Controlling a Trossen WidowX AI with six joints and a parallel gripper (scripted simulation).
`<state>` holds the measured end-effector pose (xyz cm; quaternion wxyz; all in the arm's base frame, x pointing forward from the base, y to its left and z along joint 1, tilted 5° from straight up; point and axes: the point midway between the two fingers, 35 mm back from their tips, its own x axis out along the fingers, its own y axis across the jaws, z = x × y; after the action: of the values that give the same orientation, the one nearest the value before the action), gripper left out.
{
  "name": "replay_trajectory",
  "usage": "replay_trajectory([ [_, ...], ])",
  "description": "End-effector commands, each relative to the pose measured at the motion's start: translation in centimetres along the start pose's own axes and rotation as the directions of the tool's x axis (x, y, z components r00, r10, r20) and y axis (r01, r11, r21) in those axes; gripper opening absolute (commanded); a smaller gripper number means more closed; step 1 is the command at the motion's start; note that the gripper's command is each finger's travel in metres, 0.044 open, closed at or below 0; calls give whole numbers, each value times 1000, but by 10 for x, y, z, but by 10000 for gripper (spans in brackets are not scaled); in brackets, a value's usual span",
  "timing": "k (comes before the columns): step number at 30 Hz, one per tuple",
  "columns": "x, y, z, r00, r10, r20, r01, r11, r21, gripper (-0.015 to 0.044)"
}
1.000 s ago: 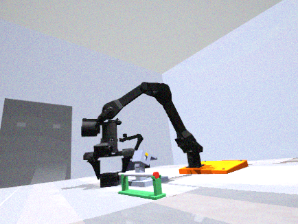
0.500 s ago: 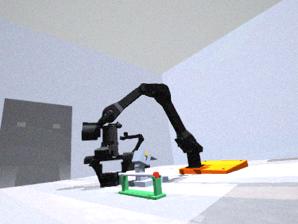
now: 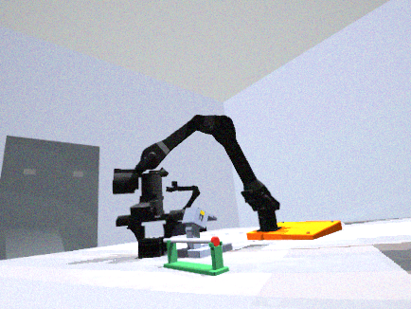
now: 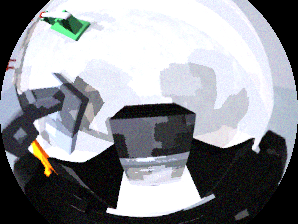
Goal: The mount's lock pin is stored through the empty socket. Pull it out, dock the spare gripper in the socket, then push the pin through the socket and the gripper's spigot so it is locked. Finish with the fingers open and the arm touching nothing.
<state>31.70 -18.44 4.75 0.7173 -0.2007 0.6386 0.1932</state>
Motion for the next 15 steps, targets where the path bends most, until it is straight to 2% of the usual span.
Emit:
replay_trajectory([
  [1,-9,-1,-1,1000,-1,-5,1,1000,4,72],
  [4,-24,-1,-1,1000,-1,-5,1,1000,4,0],
  [9,-47,0,-1,1000,-1,-5,1,1000,4,0],
  [15,-41,2,-3,1000,6,-4,-7,999,-50,0],
])
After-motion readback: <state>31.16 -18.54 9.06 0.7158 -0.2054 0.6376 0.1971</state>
